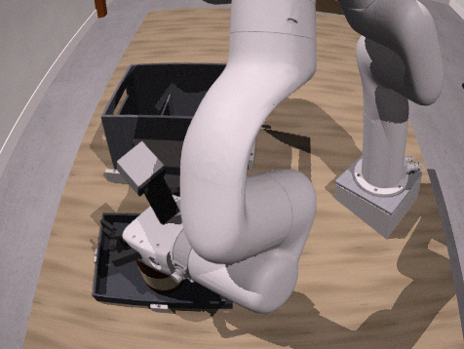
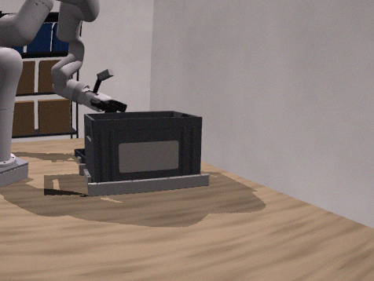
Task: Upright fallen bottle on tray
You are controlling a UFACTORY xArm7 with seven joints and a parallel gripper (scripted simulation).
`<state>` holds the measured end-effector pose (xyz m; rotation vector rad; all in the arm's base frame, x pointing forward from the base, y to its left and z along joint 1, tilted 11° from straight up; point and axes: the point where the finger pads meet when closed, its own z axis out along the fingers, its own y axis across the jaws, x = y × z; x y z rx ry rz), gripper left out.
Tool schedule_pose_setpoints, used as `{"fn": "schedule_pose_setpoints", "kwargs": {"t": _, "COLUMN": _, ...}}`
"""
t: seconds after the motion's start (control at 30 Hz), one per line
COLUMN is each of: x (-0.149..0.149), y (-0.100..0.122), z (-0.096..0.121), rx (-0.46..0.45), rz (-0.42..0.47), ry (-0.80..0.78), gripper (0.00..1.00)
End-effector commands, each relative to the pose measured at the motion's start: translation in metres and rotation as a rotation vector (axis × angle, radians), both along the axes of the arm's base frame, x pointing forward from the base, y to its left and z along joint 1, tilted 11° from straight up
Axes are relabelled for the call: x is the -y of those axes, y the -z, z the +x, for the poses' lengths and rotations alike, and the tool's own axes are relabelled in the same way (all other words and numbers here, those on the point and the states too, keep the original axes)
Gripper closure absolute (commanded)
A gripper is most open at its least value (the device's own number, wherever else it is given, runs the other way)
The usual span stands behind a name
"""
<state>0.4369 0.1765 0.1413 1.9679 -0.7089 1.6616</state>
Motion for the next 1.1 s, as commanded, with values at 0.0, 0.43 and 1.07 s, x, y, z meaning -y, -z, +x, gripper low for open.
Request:
{"fn": "schedule_pose_setpoints", "kwargs": {"t": 0.0, "x": -0.003, "y": -0.013, "z": -0.001, "rx": 0.002, "rz": 0.003, "ry": -0.001, "gripper": 0.00}}
{"fn": "schedule_pose_setpoints", "kwargs": {"t": 0.43, "x": -0.006, "y": -0.040, "z": -0.005, "rx": 0.002, "rz": 0.003, "ry": -0.001, "gripper": 0.00}}
{"fn": "schedule_pose_setpoints", "kwargs": {"t": 1.07, "x": -0.011, "y": -0.071, "z": -0.009, "rx": 0.002, "rz": 0.003, "ry": -0.001, "gripper": 0.00}}
